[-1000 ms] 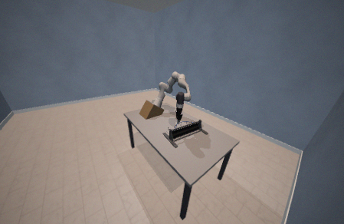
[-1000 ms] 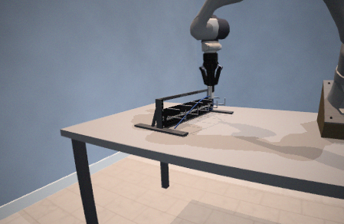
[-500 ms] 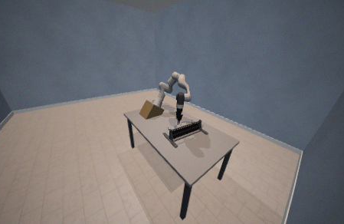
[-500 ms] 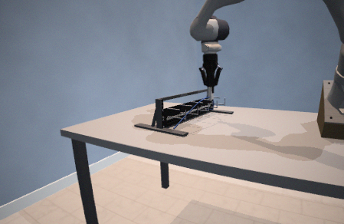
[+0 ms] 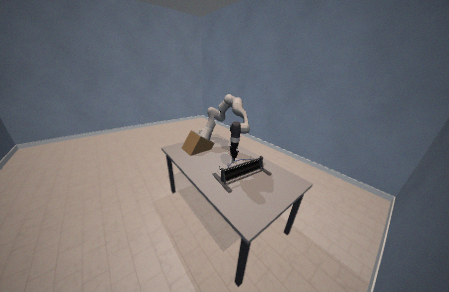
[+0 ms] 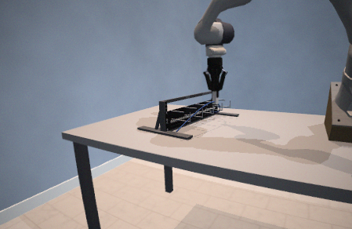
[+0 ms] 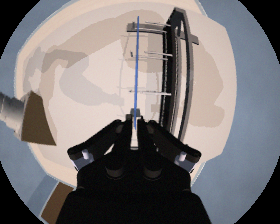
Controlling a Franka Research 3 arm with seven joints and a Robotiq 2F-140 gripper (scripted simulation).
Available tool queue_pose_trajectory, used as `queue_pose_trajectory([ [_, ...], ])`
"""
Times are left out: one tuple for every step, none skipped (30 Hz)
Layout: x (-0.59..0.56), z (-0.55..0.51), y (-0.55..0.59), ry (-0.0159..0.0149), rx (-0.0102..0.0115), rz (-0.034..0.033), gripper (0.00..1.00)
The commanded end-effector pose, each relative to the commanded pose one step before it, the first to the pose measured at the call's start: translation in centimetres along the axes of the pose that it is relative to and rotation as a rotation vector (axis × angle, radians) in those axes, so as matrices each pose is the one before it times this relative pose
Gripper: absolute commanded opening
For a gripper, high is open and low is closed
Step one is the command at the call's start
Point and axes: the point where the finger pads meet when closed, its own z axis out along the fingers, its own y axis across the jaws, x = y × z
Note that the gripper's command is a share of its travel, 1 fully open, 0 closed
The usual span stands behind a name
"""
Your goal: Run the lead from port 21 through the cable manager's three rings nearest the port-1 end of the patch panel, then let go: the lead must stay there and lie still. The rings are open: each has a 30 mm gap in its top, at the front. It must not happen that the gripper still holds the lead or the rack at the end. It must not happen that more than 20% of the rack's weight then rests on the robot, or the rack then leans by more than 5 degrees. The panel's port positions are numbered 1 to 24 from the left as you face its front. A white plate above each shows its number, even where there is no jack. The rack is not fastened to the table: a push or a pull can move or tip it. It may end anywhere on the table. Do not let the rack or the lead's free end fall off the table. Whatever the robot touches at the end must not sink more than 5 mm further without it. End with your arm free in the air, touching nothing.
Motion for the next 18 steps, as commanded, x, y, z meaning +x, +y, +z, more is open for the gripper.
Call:
queue_pose_trajectory([
  [0.154, 0.317, 0.197, -0.00034, -0.00548, 0.00187, 0.0],
  [0.0, 0.0, 0.0, 0.0, 0.0, 0.0, 0.0],
  [0.0, 0.12, 0.0, 0.0, 0.0, 0.0, 0.0],
  [0.0, 0.119, 0.0, 0.0, 0.0, 0.0, 0.0],
  [0.0, 0.12, 0.0, 0.0, 0.0, 0.0, 0.0],
  [0.0, 0.121, 0.0, 0.0, 0.0, 0.0, 0.0],
  [0.0, 0.121, 0.0, 0.0, 0.0, 0.0, 0.0],
  [0.0, 0.12, 0.0, 0.0, 0.0, 0.0, 0.0],
  [0.0, 0.12, 0.0, 0.0, 0.0, 0.0, 0.0],
  [0.0, 0.12, 0.0, 0.0, 0.0, 0.0, 0.0],
  [0.0, 0.119, 0.0, 0.0, 0.0, 0.0, 0.0],
  [0.0, 0.117, 0.0, 0.0, 0.0, 0.0, 0.0],
  [0.0, 0.116, 0.0, 0.0, 0.0, 0.0, 0.0],
  [0.0, 0.115, 0.0, 0.0, 0.0, 0.0, 0.0],
  [0.0, 0.113, 0.0, 0.0, 0.0, 0.0, 0.0],
  [0.0, 0.11, 0.0, 0.0, 0.0, 0.0, 0.0],
  [0.0, 0.108, 0.0, 0.0, 0.0, 0.0, 0.0],
  [0.0, 0.0, 0.0, 0.0, 0.0, 0.0, 0.0],
])
